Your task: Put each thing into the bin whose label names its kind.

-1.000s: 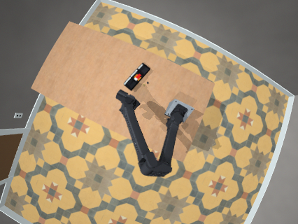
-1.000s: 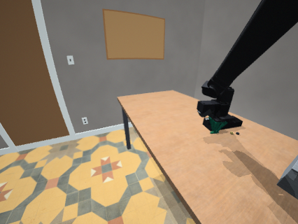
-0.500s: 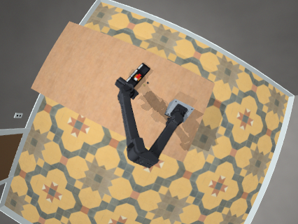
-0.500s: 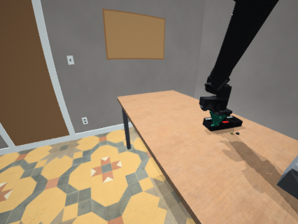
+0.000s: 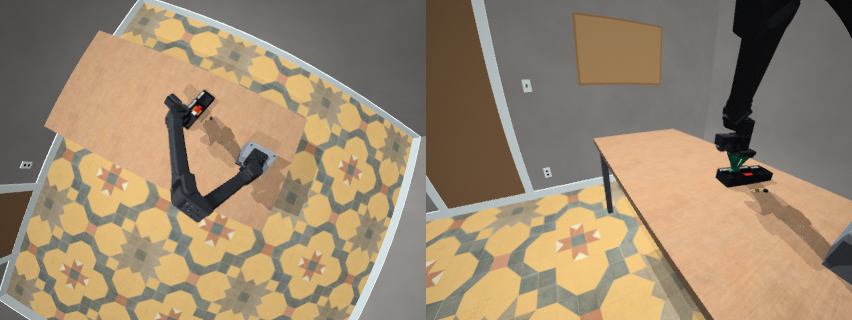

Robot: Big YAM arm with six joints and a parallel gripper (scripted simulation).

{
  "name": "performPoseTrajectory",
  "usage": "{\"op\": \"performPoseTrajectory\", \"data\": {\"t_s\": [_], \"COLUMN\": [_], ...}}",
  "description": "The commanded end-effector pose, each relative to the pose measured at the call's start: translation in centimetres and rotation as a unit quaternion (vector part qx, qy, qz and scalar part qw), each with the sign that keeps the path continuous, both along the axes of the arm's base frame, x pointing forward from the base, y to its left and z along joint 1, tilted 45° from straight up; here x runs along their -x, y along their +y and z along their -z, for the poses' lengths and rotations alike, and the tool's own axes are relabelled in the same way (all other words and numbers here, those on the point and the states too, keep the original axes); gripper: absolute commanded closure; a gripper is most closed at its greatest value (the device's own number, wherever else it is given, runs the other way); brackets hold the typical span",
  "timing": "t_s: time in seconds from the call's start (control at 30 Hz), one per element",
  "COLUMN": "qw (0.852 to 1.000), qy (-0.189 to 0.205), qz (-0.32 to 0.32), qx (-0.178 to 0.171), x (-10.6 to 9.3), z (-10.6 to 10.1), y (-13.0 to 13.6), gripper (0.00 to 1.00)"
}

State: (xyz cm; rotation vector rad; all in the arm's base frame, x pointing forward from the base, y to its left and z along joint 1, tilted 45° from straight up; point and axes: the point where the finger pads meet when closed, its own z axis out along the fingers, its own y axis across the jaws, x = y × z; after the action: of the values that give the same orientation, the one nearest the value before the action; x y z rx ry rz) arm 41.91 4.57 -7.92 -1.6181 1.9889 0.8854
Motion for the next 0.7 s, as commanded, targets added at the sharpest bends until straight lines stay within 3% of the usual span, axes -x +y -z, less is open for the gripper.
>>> {"op": "performPoseTrajectory", "data": {"t_s": [0.0, 0.13, 0.2, 0.3, 0.67], "qw": [1.0, 1.0, 0.999, 0.999, 1.0], "qy": [-0.027, -0.027, -0.044, -0.032, -0.03], "qz": [0.01, 0.01, 0.01, 0.006, 0.008], "qx": [0.001, 0.001, 0.004, 0.001, 0.002], "x": [-3.5, -3.9, -4.5, -2.7, -2.0], "z": [0.5, 0.9, -0.6, 0.0, 0.0], "y": [-3.1, -3.6, -3.7, -2.8, -2.5], "gripper": [0.96, 0.96, 0.96, 0.96, 0.96]}}
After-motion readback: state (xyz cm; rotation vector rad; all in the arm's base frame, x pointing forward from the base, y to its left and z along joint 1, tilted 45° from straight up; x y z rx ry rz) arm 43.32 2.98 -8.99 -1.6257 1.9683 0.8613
